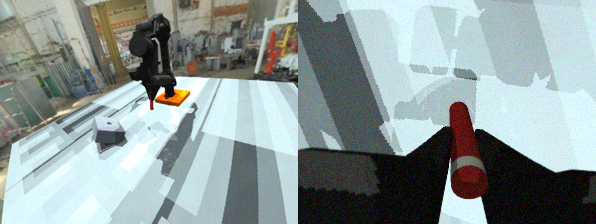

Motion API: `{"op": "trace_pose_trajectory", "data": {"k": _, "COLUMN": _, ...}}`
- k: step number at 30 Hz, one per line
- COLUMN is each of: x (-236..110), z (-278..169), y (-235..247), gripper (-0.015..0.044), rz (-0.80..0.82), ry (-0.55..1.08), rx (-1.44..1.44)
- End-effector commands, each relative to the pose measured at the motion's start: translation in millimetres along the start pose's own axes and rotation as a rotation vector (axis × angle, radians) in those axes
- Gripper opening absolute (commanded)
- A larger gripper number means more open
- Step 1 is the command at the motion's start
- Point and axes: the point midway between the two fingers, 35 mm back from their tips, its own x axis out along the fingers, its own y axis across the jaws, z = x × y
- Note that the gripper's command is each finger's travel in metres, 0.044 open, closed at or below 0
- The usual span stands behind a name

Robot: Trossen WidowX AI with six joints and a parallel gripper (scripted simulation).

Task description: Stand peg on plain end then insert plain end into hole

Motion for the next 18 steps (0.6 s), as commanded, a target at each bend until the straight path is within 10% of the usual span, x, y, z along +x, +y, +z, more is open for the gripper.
{"op": "trace_pose_trajectory", "data": {"k": 1, "x": 0, "z": 9, "y": -3, "gripper": 0.0, "rz": 0.004, "ry": -0.032, "rx": 0.036}}
{"op": "trace_pose_trajectory", "data": {"k": 18, "x": -4, "z": 41, "y": -17, "gripper": 0.0, "rz": 0.019, "ry": -0.149, "rx": 0.167}}
